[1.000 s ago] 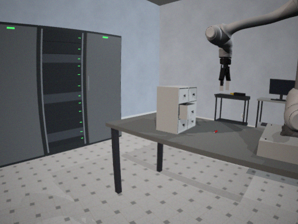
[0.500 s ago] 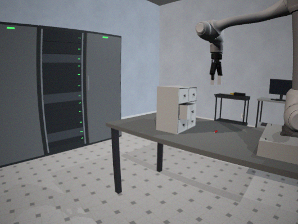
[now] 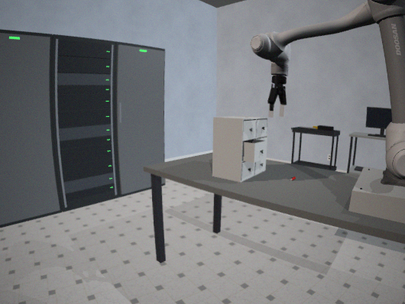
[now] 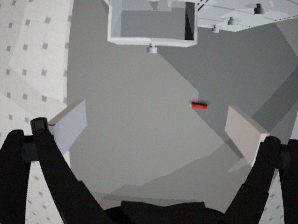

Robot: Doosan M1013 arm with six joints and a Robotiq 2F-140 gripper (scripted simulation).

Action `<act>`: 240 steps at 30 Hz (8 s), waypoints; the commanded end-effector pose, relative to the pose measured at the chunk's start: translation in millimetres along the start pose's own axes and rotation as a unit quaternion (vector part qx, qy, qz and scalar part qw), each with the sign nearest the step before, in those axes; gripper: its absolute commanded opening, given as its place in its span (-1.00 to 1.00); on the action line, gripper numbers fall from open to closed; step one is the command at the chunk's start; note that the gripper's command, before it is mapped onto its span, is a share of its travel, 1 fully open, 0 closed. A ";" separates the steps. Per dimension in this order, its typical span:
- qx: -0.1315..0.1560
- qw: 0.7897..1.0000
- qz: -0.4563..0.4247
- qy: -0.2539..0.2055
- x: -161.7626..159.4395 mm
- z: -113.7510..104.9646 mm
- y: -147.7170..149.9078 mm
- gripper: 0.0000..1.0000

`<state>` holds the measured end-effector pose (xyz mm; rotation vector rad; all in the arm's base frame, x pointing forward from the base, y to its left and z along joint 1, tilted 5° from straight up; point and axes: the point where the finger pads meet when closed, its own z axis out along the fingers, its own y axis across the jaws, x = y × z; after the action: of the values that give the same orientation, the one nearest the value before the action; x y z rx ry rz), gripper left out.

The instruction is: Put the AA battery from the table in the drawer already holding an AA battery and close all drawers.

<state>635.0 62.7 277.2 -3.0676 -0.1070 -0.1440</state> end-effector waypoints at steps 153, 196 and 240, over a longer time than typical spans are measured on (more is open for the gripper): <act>0.001 1.000 0.000 0.031 -169.4 67.3 -8.2 1.00; 0.002 0.910 0.000 0.415 -106.1 134.9 -9.3 1.00; 0.001 0.834 0.001 0.552 -81.4 161.2 -8.8 -1.00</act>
<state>568.2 77.6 109.8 -2.4579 -0.0290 -1.7964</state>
